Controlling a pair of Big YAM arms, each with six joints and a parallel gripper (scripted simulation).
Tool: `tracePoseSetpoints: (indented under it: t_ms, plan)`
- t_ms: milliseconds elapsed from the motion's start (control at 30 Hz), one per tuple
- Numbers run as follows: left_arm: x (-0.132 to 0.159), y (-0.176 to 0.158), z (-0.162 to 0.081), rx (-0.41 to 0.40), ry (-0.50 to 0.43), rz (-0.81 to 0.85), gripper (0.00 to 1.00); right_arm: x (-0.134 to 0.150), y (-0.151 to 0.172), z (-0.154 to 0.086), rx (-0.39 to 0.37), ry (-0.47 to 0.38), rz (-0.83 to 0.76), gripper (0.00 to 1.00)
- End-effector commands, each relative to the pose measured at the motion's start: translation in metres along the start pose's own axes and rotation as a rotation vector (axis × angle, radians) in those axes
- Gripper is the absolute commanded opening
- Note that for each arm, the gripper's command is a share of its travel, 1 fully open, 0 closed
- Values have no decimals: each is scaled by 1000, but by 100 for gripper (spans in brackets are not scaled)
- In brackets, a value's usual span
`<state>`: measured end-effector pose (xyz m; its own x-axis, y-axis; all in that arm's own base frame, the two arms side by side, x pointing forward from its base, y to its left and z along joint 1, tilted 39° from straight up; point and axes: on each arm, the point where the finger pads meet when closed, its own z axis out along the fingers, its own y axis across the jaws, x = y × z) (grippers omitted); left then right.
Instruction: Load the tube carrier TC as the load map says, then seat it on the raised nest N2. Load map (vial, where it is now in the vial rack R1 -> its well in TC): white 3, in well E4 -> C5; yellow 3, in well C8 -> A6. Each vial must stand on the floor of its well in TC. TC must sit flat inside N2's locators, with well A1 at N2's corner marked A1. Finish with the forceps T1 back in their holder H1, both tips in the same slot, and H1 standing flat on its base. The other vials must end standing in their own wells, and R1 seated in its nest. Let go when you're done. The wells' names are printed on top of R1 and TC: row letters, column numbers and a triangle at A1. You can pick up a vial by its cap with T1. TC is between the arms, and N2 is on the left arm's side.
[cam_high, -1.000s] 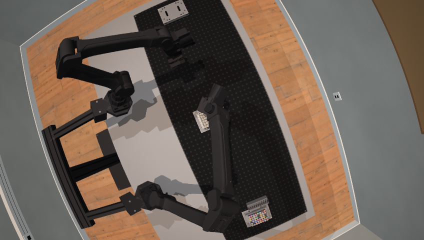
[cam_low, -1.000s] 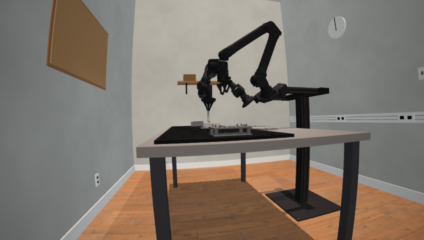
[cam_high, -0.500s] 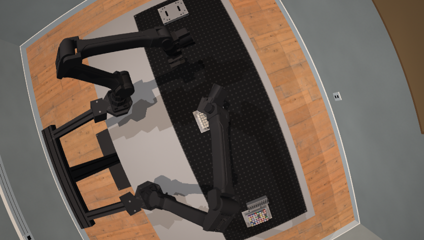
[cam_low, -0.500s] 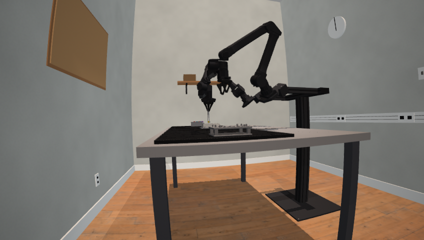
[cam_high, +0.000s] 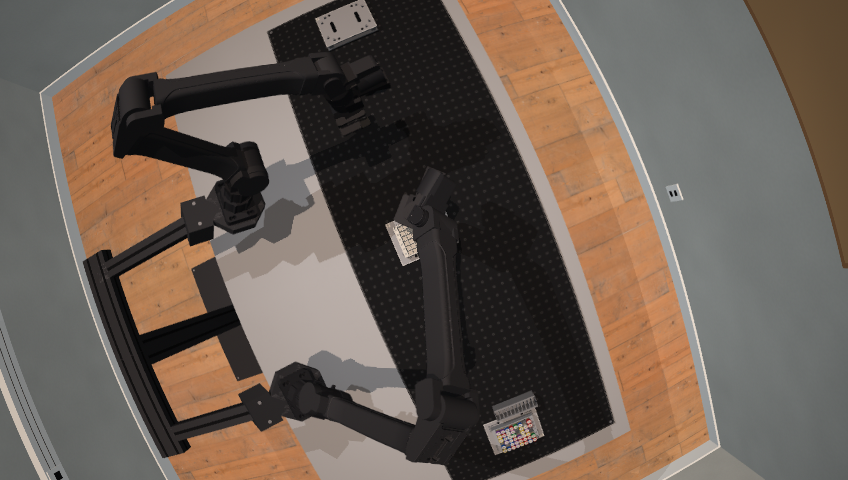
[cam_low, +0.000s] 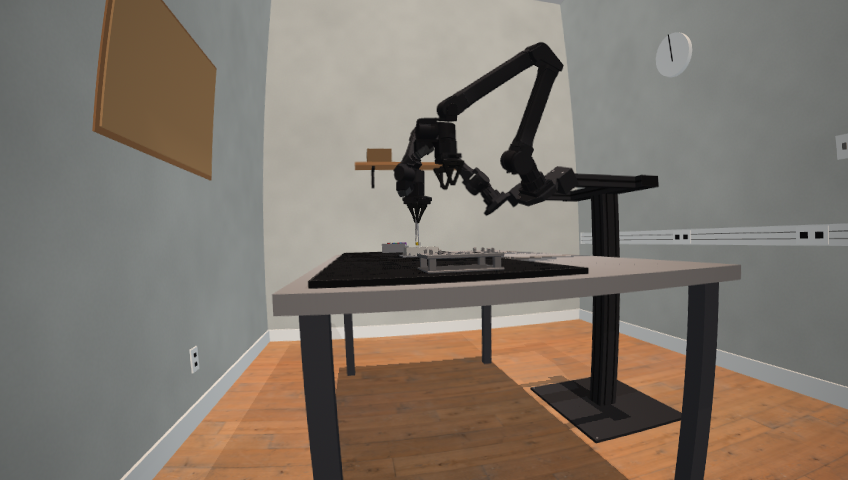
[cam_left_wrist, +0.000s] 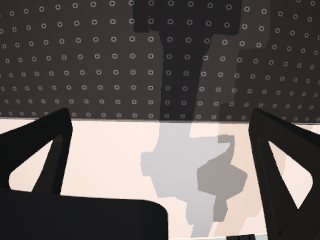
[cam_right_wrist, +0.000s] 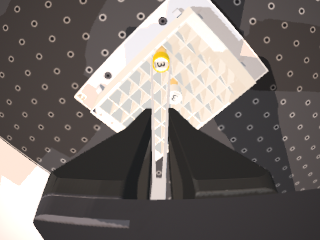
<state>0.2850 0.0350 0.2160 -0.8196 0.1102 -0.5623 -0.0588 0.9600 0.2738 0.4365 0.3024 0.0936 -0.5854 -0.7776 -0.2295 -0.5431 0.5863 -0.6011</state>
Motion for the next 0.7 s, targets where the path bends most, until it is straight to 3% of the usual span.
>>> tracePoseSetpoints:
  t_ms: [0, 667]
  plan:
    - [-12, 2, -8, 2, -28, 7, 100, -1, -1, 4, -1, 15, 1, 9]
    - [-12, 2, -8, 2, -28, 7, 100, -1, -1, 4, -1, 15, 1, 11]
